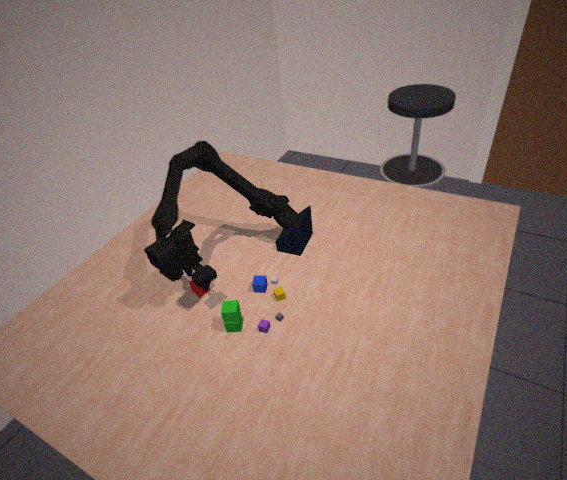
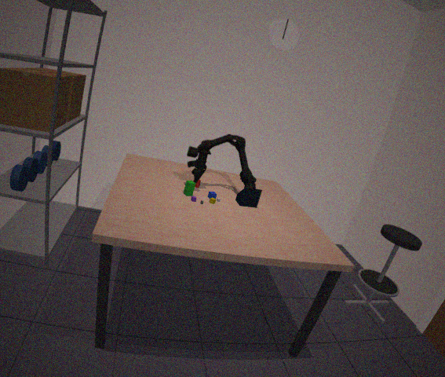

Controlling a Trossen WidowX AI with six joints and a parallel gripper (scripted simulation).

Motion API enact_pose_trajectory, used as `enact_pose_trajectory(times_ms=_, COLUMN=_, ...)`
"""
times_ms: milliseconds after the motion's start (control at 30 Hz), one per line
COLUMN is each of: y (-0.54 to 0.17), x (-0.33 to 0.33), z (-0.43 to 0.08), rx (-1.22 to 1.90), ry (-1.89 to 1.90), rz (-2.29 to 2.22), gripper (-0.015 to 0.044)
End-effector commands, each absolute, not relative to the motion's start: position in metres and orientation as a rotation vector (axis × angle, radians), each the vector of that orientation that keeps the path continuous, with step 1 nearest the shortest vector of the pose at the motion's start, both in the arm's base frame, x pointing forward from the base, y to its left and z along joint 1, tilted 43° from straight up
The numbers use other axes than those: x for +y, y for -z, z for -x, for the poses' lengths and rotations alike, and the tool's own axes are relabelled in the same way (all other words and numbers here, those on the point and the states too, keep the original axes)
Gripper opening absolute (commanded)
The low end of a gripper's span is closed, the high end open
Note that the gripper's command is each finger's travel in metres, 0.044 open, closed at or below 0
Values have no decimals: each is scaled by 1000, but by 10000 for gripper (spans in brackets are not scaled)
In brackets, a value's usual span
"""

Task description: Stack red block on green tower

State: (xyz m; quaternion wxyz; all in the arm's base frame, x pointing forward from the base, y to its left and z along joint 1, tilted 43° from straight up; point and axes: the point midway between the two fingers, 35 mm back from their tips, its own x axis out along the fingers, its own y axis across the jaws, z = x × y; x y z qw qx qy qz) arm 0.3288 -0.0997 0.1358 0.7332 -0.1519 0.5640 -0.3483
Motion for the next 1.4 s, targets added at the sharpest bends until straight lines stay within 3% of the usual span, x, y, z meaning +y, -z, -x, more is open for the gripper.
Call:
enact_pose_trajectory(times_ms=0, y=-129, x=-105, z=-329, rx=1245, ry=764, rz=334, gripper=440)
enact_pose_trajectory(times_ms=967, y=-116, x=-119, z=-330, rx=1244, ry=766, rz=336, gripper=440)
enact_pose_trajectory(times_ms=1300, y=-116, x=-119, z=-330, rx=1244, ry=766, rz=336, gripper=177)
enact_pose_trajectory(times_ms=1367, y=-116, x=-119, z=-330, rx=1244, ry=766, rz=336, gripper=164)
